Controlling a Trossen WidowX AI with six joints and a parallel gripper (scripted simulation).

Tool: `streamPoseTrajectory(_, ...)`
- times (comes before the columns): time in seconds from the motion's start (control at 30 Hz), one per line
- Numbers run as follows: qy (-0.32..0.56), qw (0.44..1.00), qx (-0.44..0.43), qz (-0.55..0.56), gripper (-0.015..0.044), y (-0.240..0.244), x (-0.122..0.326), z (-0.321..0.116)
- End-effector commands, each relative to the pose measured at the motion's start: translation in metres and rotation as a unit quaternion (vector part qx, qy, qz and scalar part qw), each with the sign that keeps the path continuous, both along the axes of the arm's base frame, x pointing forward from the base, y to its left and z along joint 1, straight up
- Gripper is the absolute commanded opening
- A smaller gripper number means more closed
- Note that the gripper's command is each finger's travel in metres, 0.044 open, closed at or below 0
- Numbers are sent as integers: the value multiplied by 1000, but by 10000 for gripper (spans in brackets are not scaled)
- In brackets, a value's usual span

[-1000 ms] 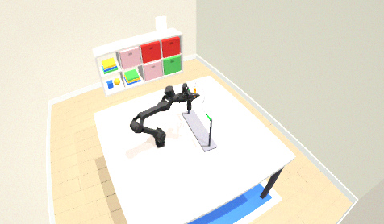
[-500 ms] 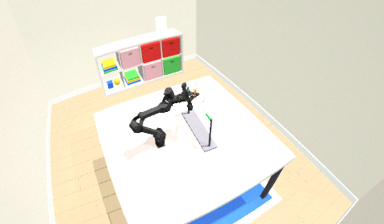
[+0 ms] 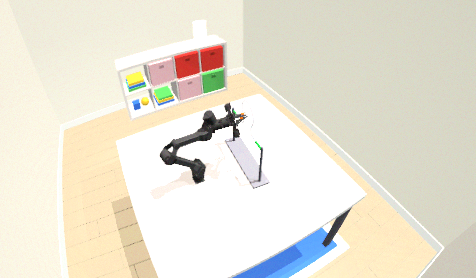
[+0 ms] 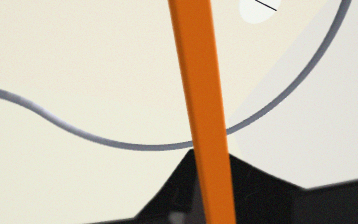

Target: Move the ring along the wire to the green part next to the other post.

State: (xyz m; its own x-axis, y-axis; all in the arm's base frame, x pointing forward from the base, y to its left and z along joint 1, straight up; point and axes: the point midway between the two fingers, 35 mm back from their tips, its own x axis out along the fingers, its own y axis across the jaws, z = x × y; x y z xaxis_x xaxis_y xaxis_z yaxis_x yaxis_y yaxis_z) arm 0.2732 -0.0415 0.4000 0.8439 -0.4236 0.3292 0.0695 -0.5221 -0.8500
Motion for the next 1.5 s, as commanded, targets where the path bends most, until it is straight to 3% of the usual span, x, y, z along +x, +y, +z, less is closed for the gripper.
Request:
streamPoseTrajectory(0.0,2,1000,-12,1,-150,-1,0,-4)
streamPoseTrajectory(0.63,-24,997,66,-37,-150,-12,-10,-36)
streamPoseTrajectory(1.47,-39,943,330,-37,-150,-19,-9,-116)
